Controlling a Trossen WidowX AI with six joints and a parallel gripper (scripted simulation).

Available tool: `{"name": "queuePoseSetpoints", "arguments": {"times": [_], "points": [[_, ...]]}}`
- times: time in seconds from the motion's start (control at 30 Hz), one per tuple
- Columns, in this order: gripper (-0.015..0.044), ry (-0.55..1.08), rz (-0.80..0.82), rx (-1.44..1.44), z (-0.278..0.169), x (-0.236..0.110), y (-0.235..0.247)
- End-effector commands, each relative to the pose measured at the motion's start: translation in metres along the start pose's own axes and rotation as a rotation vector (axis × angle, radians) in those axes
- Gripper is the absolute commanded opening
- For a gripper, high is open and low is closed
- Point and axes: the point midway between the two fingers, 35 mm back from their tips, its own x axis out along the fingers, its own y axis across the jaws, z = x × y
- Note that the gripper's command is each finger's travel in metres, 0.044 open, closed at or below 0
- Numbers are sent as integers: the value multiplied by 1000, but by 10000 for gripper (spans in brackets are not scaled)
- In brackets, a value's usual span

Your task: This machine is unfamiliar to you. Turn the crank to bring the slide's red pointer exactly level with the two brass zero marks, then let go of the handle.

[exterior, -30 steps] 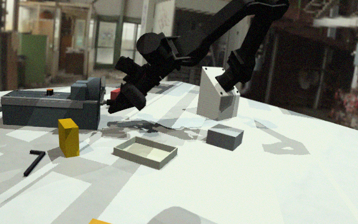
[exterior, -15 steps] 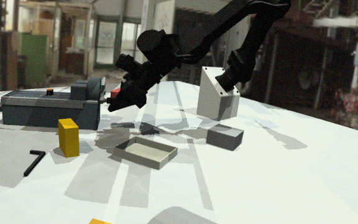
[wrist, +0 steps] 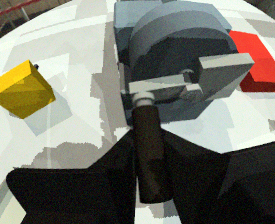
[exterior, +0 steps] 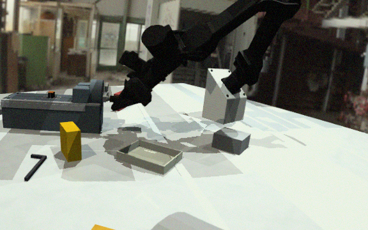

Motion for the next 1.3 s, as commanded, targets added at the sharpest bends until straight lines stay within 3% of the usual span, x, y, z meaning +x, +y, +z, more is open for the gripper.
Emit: {"name": "queuePoseSetpoints", "arguments": {"times": [0.0,1.27], "points": [[0,-6,5,-2,5,-5,1],[0,-7,4,-3,16,-16,-5]]}}
